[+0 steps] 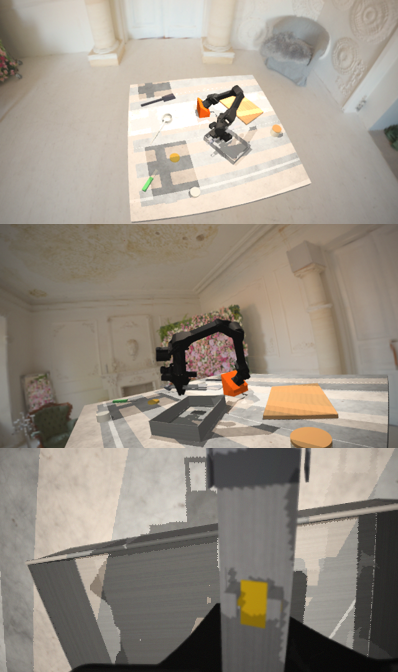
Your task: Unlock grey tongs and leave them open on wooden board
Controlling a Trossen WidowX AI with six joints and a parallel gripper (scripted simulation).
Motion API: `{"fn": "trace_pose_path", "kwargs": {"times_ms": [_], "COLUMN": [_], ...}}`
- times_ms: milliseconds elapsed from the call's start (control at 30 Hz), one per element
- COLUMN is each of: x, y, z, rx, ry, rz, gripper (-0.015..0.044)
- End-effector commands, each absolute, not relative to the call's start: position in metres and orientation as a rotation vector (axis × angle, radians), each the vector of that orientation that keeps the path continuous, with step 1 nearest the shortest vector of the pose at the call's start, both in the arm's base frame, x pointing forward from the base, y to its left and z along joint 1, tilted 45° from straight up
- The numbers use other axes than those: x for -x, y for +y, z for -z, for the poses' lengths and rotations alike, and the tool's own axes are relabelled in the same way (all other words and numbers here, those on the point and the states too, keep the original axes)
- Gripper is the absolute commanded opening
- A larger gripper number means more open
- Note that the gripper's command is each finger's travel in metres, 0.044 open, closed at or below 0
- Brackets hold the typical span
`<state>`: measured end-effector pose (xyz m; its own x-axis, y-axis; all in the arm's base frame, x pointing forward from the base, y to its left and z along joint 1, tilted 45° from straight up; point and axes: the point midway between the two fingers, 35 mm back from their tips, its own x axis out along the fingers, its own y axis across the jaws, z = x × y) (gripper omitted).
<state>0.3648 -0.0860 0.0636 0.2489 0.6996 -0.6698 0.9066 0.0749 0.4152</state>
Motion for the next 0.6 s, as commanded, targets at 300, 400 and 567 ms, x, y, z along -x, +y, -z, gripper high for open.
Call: {"fn": "trace_pose_path", "kwargs": {"times_ms": [300,400,567], "x": [-0.361,-0.361,-0.361], "y": [-0.087,-0.087,-0.080], "z": [-0.068,-0.068,-0.076], "rx": [-1.571,-1.571,-1.561], "ry": [1.620,1.620,1.616], "rz": [0.351,0.351,0.328], "gripper": [-0.0150,-0.0150,-0.0150]}}
